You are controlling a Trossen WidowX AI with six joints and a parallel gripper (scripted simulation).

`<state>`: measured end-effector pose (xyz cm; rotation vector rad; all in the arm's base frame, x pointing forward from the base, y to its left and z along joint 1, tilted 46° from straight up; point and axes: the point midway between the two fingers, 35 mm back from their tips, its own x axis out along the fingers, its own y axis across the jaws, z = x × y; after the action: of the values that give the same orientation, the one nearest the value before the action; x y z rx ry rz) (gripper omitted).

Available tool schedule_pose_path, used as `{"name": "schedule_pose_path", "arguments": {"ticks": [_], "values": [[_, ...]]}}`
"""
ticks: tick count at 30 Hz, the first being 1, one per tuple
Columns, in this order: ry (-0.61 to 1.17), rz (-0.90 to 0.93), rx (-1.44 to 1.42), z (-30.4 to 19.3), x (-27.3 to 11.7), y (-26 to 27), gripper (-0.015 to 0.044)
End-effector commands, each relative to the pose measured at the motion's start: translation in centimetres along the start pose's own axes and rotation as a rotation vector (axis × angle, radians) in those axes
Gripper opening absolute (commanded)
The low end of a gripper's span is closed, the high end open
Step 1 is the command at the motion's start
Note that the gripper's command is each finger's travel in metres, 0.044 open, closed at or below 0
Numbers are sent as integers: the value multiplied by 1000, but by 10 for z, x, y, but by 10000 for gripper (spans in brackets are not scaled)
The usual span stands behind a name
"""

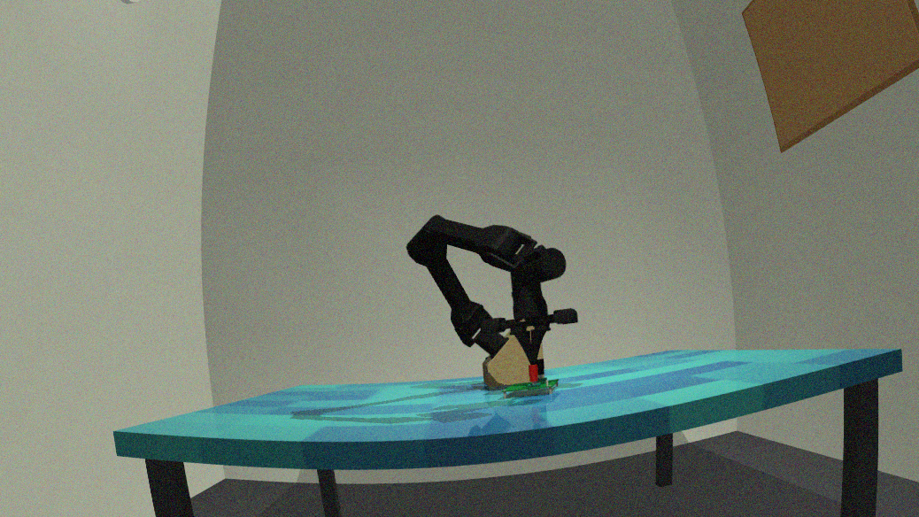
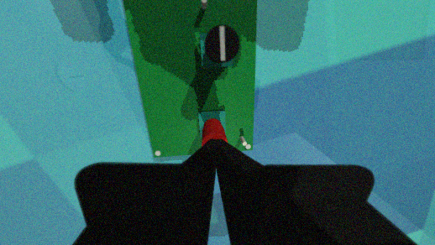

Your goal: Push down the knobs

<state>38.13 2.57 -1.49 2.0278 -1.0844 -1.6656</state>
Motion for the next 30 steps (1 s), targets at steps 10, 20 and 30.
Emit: {"name": "schedule_pose_path", "arguments": {"ticks": [10,20,30], "values": [[-13,10,13,-2,13,2,0],[-13,10,13,-2,13,2,0],[-13,9,13,-2,5,1,0]]}}
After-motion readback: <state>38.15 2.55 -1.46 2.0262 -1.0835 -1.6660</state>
